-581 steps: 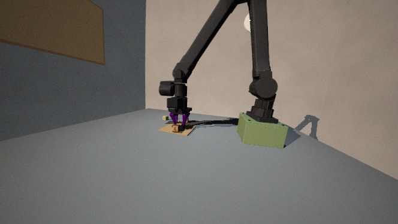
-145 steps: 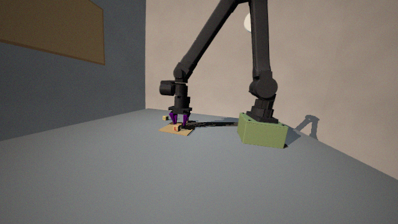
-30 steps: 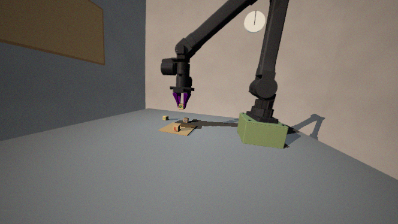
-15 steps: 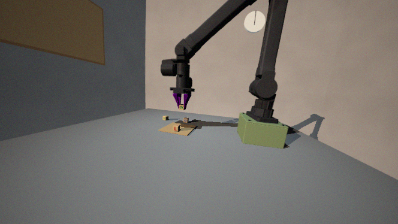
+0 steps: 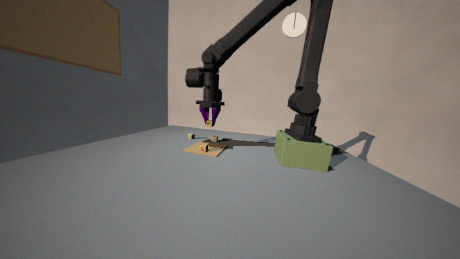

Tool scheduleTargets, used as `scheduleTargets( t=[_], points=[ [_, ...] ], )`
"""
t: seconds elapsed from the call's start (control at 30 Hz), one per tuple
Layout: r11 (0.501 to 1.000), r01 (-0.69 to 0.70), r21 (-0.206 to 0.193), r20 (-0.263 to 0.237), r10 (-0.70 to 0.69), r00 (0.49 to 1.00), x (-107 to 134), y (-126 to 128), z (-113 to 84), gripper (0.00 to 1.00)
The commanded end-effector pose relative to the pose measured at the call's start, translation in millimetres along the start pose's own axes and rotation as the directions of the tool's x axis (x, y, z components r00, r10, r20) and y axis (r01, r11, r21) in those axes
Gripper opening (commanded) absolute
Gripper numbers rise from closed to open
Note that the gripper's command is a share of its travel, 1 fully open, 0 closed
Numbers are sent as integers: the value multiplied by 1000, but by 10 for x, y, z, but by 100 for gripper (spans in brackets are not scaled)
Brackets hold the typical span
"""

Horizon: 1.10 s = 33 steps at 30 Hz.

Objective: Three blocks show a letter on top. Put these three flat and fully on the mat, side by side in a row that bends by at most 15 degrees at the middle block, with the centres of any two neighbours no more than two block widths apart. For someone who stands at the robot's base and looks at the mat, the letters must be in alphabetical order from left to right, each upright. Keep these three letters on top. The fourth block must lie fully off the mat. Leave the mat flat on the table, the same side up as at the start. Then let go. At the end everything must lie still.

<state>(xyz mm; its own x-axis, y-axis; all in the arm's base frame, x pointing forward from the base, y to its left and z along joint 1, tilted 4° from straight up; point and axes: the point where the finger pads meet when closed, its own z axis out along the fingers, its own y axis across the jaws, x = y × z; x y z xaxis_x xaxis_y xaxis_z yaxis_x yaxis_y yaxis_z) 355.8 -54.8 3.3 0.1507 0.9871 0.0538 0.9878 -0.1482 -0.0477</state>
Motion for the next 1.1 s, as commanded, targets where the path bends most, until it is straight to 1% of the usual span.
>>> scheduleTargets(
  t=[0.0,0.13,0.2,0.27,0.33,0.6,0.73,0.83,0.9,0.93,1.0,1.07],
  points=[
    [997,-16,-72,4,16,1000,-31,347,-164,20],
    [997,-11,-71,4,12,1000,-11,347,-66,20],
    [1000,-10,-21,3,10,1000,3,107,156,20],
    [1000,-5,-21,3,5,1000,20,107,244,20],
    [1000,-5,-21,3,5,1000,20,107,244,20],
    [1000,-7,-20,3,7,1000,14,104,633,20],
    [1000,-5,-19,3,5,1000,22,103,791,20],
    [1000,-8,-19,3,8,1000,12,102,872,20],
    [1000,-8,-19,3,8,1000,12,102,872,20],
    [998,-8,-55,3,8,1000,11,173,763,20],
    [998,-5,-55,3,5,1000,17,173,791,20],
    [999,-5,-39,3,5,1000,17,143,861,20]
  ],
)
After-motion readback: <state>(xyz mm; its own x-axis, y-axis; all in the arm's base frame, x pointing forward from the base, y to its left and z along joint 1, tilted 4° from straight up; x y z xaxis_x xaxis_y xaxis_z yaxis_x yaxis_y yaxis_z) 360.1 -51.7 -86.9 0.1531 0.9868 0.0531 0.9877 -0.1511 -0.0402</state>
